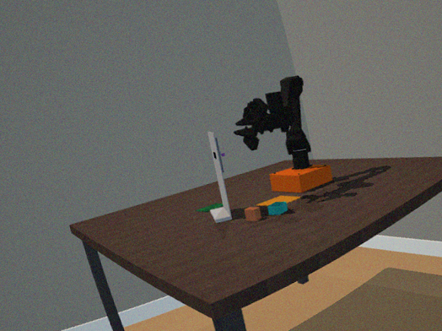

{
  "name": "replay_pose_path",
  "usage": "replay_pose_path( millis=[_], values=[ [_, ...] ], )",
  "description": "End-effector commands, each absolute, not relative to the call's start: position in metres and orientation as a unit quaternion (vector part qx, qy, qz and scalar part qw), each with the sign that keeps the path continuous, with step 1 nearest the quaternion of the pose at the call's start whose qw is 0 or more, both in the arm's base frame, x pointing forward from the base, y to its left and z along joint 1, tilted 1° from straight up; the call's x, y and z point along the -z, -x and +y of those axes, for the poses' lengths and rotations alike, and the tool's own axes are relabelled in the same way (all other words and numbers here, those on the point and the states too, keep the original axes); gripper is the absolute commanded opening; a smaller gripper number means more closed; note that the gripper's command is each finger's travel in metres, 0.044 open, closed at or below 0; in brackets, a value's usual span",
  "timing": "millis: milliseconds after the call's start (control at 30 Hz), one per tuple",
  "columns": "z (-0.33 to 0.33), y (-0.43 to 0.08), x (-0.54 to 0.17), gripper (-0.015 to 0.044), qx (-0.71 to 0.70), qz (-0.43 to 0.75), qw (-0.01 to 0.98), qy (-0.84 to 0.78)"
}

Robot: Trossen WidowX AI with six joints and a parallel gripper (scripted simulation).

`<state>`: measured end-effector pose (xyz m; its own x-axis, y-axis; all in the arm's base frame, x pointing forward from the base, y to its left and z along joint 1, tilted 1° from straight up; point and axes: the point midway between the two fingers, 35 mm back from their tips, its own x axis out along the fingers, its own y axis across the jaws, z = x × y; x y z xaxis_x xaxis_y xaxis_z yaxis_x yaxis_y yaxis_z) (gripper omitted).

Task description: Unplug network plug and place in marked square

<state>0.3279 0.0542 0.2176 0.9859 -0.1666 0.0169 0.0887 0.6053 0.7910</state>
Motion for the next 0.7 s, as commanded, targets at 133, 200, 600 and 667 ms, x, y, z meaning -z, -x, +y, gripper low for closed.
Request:
replay_pose_path(
  millis=[133, 200, 600, 667],
  values=[
    [0.067, -0.31, -0.182, 0.0156, 0.092, -0.061, 0.824, -0.555],
    [0.07, -0.304, -0.175, 0.0156, 0.096, -0.066, 0.805, -0.582],
    [0.075, -0.27, -0.141, 0.0156, 0.111, -0.101, 0.69, -0.708],
    [0.075, -0.27, -0.141, 0.0156, 0.111, -0.101, 0.69, -0.708]
  ],
)
